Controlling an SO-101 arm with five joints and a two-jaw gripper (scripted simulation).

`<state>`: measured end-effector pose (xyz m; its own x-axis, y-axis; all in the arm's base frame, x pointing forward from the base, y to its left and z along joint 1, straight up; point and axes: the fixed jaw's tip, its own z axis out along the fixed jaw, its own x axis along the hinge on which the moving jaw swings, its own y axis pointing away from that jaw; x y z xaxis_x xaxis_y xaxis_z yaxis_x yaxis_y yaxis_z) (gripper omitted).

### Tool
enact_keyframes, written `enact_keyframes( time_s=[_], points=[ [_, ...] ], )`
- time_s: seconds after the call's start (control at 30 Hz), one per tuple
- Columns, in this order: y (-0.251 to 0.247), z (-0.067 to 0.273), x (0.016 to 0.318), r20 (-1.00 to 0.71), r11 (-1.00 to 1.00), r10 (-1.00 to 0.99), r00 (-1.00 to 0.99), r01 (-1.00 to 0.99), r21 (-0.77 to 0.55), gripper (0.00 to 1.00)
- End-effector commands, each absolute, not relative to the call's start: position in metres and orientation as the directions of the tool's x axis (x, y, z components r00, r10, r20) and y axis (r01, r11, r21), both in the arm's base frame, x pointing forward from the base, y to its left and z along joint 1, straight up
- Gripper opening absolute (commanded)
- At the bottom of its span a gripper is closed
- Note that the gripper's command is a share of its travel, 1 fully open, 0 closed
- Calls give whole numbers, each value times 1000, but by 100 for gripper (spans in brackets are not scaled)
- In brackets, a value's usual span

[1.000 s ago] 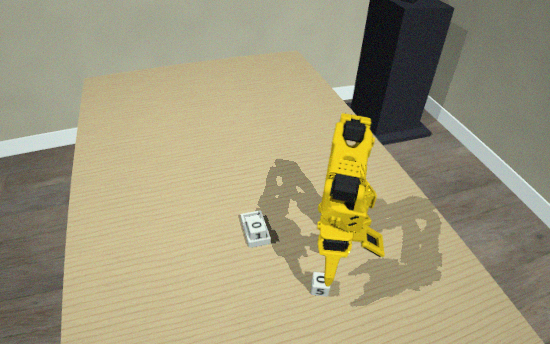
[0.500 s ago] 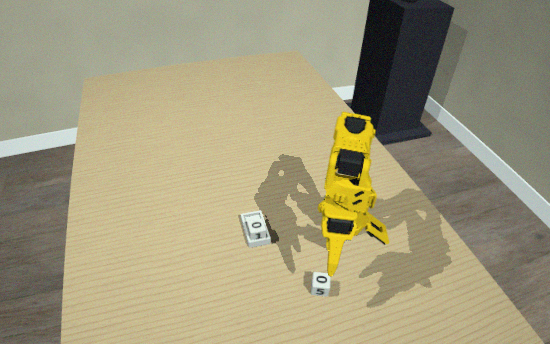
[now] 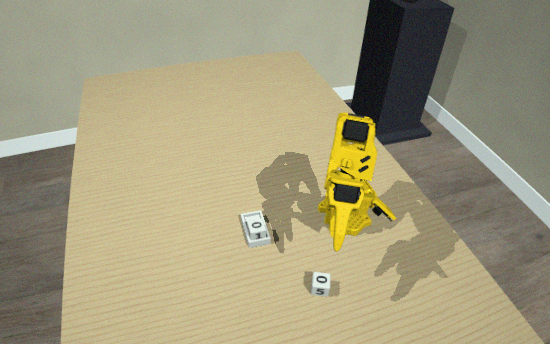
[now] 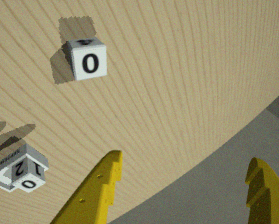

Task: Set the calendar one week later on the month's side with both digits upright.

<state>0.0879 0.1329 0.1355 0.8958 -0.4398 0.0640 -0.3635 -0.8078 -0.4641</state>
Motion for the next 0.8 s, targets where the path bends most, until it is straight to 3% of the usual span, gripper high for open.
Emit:
enact_keyframes(
  time_s=[0.0, 0.77],
  points=[
    [135, 146, 88, 74, -789, -429, 900, -334, -515, 35],
    [134, 132, 92, 84, -789, -436, 896, -336, -514, 35]
  ],
)
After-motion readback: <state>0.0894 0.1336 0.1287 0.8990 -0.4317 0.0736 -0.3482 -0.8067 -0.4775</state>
